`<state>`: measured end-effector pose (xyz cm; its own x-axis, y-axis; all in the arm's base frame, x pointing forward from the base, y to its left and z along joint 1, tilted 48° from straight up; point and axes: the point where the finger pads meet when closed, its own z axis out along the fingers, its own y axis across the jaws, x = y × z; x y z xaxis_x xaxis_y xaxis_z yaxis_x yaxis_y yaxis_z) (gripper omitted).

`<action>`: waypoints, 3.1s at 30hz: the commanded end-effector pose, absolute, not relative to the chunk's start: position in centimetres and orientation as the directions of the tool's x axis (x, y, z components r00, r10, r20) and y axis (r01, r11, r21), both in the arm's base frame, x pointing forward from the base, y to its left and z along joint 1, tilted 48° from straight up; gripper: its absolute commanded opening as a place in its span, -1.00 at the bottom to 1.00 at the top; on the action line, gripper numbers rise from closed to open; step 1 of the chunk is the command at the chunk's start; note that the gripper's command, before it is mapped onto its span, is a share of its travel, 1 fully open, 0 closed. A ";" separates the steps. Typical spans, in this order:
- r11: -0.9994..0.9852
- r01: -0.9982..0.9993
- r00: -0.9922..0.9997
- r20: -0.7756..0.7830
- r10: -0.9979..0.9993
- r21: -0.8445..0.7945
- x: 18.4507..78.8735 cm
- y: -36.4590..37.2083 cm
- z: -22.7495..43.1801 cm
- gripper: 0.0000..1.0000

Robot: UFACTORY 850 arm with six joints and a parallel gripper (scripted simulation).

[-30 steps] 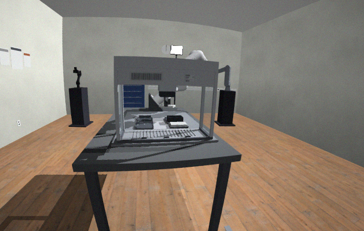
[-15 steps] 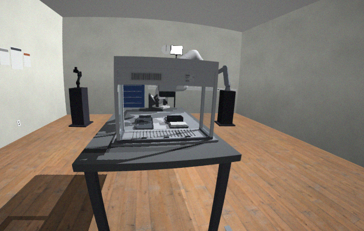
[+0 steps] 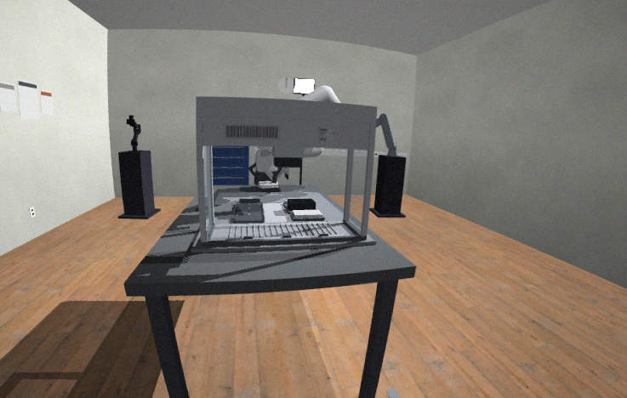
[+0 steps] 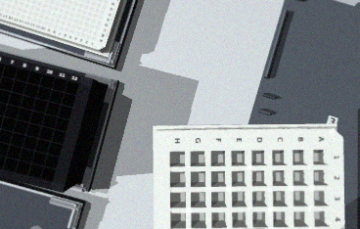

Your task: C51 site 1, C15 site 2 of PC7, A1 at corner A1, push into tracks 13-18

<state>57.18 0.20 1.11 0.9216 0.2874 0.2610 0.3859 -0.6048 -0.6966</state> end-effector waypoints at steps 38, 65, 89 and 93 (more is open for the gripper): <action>-0.651 -0.301 0.951 -0.268 -0.154 -0.696 61.9 -4.6 -4.7 -1.00; -0.362 -0.877 0.476 -0.676 -0.563 -0.316 61.9 -4.6 -4.7 -1.00; -0.112 -0.993 0.093 -0.746 -0.660 -0.024 61.9 -4.6 -4.7 -1.00; -0.112 -0.993 0.093 -0.746 -0.660 -0.025 61.9 -4.6 -4.7 -1.00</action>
<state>61.85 -4.51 -4.75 0.0948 -0.6589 -0.7463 -0.9932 -0.1138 -0.0257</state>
